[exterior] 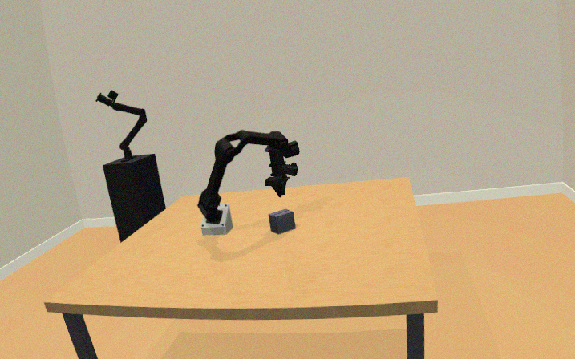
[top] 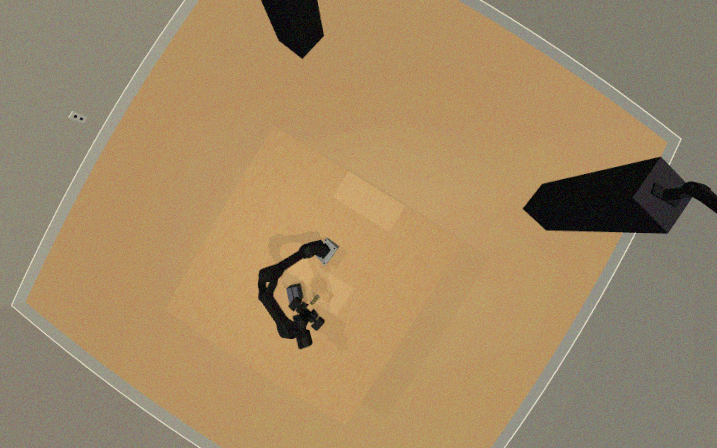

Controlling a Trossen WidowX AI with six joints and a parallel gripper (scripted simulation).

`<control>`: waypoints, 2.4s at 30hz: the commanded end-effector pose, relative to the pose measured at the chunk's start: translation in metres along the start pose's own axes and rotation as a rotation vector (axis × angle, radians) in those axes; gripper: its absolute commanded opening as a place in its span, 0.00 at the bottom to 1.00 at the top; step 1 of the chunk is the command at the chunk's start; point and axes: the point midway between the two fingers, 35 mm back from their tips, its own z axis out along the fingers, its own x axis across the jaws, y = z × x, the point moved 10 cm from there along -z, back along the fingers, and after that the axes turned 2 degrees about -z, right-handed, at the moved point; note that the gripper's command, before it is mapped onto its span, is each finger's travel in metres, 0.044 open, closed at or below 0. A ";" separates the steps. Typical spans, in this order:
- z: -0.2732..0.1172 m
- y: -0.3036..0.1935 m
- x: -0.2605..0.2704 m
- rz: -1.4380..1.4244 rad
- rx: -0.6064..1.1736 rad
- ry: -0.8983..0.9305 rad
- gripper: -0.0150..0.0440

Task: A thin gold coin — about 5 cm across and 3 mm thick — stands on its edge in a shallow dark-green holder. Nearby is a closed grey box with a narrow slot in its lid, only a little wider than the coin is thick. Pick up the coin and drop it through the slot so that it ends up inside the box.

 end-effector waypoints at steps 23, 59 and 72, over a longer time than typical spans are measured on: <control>0.064 0.001 -0.001 0.002 -0.013 -0.008 0.53; 0.103 0.000 -0.002 0.003 -0.013 -0.010 0.25; 0.093 0.002 -0.001 0.023 -0.044 0.006 0.25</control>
